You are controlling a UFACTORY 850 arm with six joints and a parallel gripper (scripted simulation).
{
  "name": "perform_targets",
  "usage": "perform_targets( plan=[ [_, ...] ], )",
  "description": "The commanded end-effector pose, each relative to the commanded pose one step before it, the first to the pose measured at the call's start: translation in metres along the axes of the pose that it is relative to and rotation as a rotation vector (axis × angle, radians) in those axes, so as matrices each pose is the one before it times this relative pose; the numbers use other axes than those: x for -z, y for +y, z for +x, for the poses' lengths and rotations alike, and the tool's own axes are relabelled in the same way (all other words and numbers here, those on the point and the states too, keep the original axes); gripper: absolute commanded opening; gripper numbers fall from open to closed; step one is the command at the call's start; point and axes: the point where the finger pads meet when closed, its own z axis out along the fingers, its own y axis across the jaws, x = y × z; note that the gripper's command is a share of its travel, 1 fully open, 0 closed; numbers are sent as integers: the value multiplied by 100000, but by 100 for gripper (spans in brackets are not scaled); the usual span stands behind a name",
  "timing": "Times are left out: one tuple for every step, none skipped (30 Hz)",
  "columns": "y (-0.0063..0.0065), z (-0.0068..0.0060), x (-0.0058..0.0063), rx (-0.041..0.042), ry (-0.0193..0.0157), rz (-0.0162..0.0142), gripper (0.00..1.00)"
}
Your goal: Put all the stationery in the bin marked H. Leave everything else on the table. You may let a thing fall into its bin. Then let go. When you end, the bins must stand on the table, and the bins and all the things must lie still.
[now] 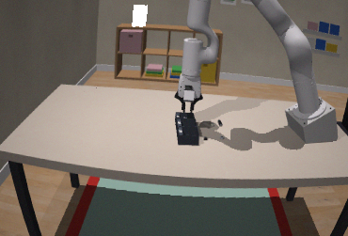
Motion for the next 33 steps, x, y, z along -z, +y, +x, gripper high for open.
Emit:
perform_targets(
  plan=[
    [135, -11, 792, 5, -162, 574, 29],
    [-1, 0, -1, 0, 0, -1, 29],
    [-2, -3, 0, 0, 0, 0, 29],
    [0, 0, 0, 0, 0, 0, 29],
    [-3, -1, -2, 0, 1, -2, 29],
    [1, 0, 400, 0, 0, -1, 100],
    [1, 0, 400, 0, 0, -1, 100],
    [1, 0, 401, 0, 0, 0, 100],
    [1, 0, 401, 0, 0, 0, 100],
    [2, 0, 401, 0, -1, 0, 100],
    [2, 0, 401, 0, -1, 0, 100],
    [2, 0, 401, 0, -1, 0, 100],
    [1, 0, 401, 0, -1, 0, 100],
    [-2, -2, 397, 1, 1, -3, 100],
    [2, 0, 401, 0, -1, 0, 100],
    [2, 0, 401, 0, -1, 0, 100],
    [0, 0, 0, 0, 0, 0, 100],
    [0, 0, 0, 0, 0, 0, 100],
    [2, 1, 402, 0, -1, 1, 100],
    [-3, -3, 397, 1, 2, -4, 100],
    [1, 0, 401, 0, -1, 0, 100],
    [2, 0, 401, 0, -1, 0, 100],
    [2, 0, 401, 0, -1, 0, 100],
    [1, 0, 401, 0, -1, 0, 100],
    [1, 0, 401, 0, -1, 0, 100],
    [1, 0, 401, 0, -1, 0, 100],
    [-3, -4, 396, 1, 3, -4, 100],
    [2, 1, 401, 0, -1, 0, 100],
    [2, 1, 401, 0, -1, 0, 100],
    [1, 0, 401, 0, -1, 0, 100],
    [1, 0, 401, 0, -1, 0, 100],
    [1, 0, 401, 0, -1, 0, 100],
    [1, 0, 401, 0, -1, 0, 100]
  ],
)
